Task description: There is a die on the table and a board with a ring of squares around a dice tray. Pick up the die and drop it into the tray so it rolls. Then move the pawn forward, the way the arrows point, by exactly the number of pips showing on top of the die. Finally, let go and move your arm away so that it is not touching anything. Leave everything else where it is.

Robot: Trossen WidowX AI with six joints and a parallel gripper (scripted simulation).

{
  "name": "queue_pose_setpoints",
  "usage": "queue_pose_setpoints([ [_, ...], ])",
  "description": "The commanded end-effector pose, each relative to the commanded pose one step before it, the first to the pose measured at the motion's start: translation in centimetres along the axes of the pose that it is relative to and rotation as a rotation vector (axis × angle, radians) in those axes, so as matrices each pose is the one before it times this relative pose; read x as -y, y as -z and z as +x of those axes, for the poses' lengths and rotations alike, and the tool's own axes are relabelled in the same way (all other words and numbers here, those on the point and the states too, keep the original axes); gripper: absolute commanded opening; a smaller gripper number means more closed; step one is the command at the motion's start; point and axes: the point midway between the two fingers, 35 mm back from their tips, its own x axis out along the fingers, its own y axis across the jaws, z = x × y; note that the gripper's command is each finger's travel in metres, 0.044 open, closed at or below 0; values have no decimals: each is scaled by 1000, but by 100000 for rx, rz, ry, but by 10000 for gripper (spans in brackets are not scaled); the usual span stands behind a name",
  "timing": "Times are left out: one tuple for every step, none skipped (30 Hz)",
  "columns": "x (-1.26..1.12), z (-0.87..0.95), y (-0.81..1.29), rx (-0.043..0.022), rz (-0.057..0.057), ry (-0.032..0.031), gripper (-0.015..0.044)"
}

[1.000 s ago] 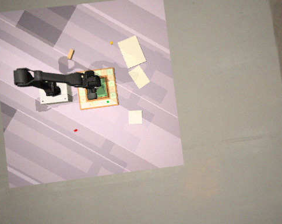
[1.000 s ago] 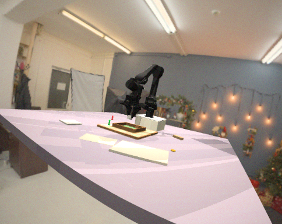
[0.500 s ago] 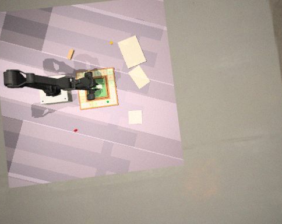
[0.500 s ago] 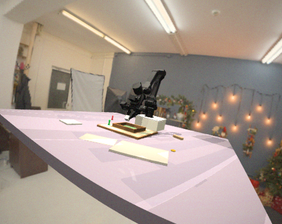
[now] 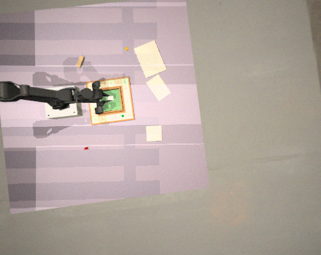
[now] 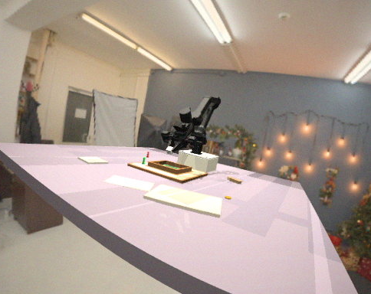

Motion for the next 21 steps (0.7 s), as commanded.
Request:
queue_pose_setpoints([
  [-189,-2338,-822,1752,441,-415,0],
  [-37,-617,-23,-29,2,0,0],
  [-30,-507,5,-26,2,0,0],
  [-18,-306,14,-16,1,0,0],
  [-6,-102,6,-6,0,0,0],
  [2,12,63,-3,0,0,0],
  [2,12,63,-3,0,0,0],
  [0,0,0,0,0,0,0],
  [0,0,0,0,0,0,0],
  [0,0,0,0,0,0,0],
  [0,0,0,0,0,0,0],
  [0,0,0,0,0,0,0],
  [0,0,0,0,0,0,0],
  [0,0,0,0,0,0,0],
  [0,0,0,0,0,0,0],
  [0,0,0,0,0,0,0],
  [0,0,0,0,0,0,0],
  [0,0,0,0,0,0,0],
  [0,0,0,0,0,0,0],
  [0,0,0,0,0,0,0],
  [0,0,0,0,0,0,0],
])
